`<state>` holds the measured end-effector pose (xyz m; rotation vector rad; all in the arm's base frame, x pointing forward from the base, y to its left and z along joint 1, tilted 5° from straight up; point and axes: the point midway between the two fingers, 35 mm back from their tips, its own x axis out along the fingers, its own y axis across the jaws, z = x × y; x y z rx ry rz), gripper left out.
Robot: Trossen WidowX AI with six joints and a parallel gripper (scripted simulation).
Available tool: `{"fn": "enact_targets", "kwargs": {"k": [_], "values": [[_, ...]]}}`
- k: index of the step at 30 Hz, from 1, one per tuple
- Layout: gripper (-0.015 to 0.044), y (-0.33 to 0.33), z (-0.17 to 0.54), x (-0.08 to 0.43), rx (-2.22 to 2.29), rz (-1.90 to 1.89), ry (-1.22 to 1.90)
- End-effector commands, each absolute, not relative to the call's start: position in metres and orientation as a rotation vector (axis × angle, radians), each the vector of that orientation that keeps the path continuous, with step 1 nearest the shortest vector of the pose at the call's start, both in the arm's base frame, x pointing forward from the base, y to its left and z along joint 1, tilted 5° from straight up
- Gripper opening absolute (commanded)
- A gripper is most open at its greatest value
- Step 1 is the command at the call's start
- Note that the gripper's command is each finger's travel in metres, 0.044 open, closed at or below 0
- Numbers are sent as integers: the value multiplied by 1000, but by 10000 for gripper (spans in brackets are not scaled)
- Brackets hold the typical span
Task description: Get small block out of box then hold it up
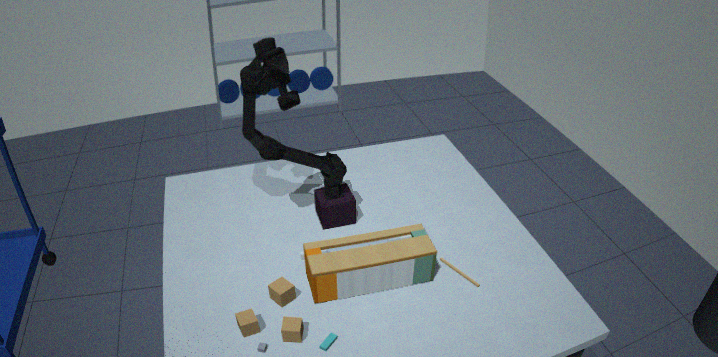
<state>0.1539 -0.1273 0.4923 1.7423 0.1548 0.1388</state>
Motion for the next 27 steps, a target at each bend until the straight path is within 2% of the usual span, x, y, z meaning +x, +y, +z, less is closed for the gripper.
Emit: {"fn": "enact_targets", "kwargs": {"k": [1,7,12,19,27], "values": [[400,-125,493,153,1739,141,157],[400,-58,500,134,1583,148,193],[400,10,485,140,1381,55,240],[400,80,422,195,1142,-170,400],[400,89,309,268,1004,-476,703]]}}
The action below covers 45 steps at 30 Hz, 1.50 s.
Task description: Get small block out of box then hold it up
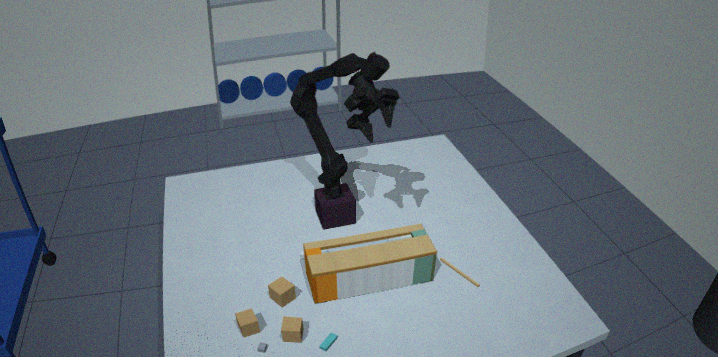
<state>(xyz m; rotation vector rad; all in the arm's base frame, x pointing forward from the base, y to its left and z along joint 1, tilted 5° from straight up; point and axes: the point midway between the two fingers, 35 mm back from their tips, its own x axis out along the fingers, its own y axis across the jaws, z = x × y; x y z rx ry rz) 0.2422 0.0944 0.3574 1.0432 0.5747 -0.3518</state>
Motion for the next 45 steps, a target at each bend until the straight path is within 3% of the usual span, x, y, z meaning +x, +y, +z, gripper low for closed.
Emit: {"fn": "enact_targets", "kwargs": {"k": [1,8,16,45], "values": [[400,86,294,276,1000,-516,747],[400,42,186,304,1090,-811,1069],[400,-14,85,289,1420,-1102,1405],[400,-19,47,285,1451,-1119,1425]]}}
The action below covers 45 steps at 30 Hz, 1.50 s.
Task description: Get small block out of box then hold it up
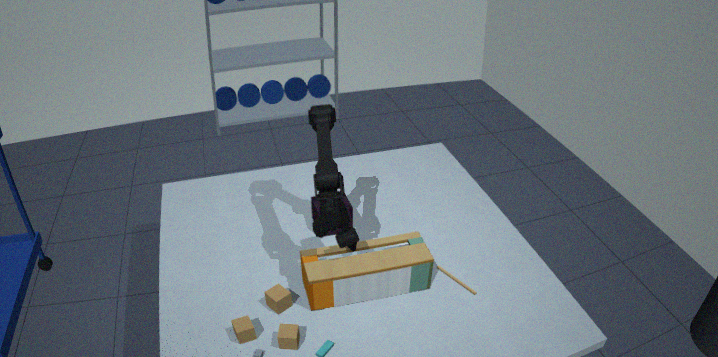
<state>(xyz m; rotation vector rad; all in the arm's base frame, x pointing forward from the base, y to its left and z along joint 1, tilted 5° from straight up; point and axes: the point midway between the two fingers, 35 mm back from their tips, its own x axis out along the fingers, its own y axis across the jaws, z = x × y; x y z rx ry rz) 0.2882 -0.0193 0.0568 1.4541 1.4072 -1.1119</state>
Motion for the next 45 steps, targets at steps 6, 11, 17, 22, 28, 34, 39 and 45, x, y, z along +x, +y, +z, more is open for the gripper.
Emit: {"fn": "enact_targets", "kwargs": {"k": [6,11,17,22,28,34,39,45], "values": [[400,-19,38,284,1451,-1119,1425],[400,-19,29,283,1451,-1120,1425],[400,-20,20,281,1451,-1120,1425],[400,-20,12,279,1451,-1120,1425],[400,-20,3,277,1451,-1120,1425],[400,-20,8,280,1454,-1114,1410],[400,-10,7,280,1455,-1114,1412],[400,5,7,281,1455,-1113,1413]]}}
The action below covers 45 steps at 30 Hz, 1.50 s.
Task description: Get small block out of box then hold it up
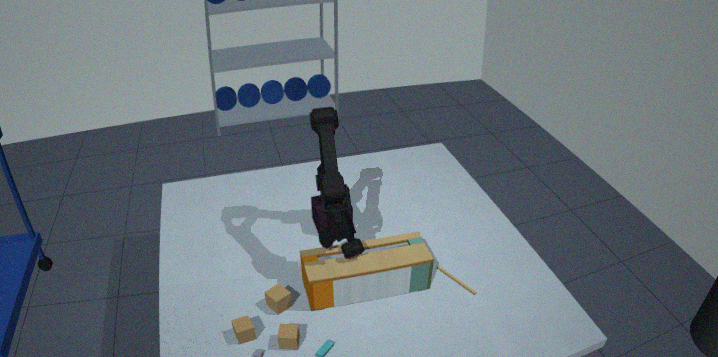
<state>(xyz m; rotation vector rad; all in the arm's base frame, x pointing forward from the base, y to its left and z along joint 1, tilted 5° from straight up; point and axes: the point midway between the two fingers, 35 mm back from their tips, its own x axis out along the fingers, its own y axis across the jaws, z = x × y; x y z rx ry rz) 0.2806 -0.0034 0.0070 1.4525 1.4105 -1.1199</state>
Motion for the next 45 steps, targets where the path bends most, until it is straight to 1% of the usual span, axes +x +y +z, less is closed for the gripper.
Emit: {"fn": "enact_targets", "kwargs": {"k": [1,45], "values": [[400,7,6,281,1456,-1113,1413],[400,113,3,286,1462,-1107,1420]]}}
